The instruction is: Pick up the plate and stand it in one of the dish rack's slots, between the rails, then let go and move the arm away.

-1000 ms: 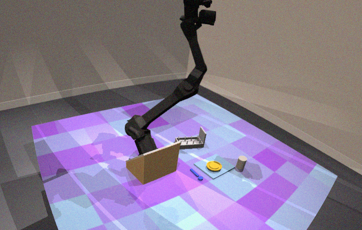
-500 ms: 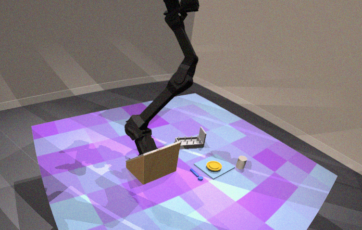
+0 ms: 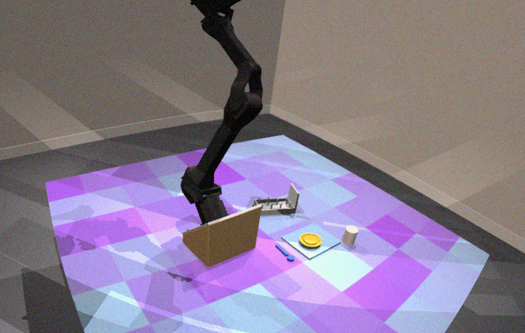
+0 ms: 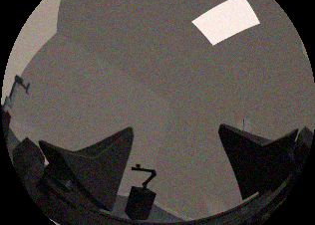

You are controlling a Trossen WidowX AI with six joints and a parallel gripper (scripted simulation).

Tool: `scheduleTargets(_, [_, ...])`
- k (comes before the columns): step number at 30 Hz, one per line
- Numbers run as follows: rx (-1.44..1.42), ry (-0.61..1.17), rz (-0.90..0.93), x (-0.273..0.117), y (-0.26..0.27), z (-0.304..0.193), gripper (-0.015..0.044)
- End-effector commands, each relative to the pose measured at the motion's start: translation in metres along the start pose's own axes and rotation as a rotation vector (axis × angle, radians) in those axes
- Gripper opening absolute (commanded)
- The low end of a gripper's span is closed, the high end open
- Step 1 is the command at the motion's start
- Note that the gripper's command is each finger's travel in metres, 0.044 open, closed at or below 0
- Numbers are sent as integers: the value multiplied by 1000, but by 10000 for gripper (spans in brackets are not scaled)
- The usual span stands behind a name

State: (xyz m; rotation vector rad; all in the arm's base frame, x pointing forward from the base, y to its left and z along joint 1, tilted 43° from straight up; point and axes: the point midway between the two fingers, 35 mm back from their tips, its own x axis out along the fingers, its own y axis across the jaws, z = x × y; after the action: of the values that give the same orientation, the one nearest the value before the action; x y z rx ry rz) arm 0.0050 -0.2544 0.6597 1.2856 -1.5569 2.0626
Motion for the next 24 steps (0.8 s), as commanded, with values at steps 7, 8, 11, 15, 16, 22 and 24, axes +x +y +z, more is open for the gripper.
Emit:
scheduleTargets(7, [-24, 115, -105, 20, -15, -52, 400])
scheduleTargets(8, [-25, 132, -120, 22, -18, -60, 400])
scheduleTargets(11, [-43, 216, -136, 28, -22, -93, 400])
scheduleTargets(15, [-70, 336, -165, 31, -30, -138, 400])
scheduleTargets(16, [-78, 368, -174, 30, -32, -150, 400])
scheduleTargets(22, [-123, 556, -229, 19, -50, -218, 400])
scheduleTargets(24, [-130, 621, -250, 12, -58, -240, 400])
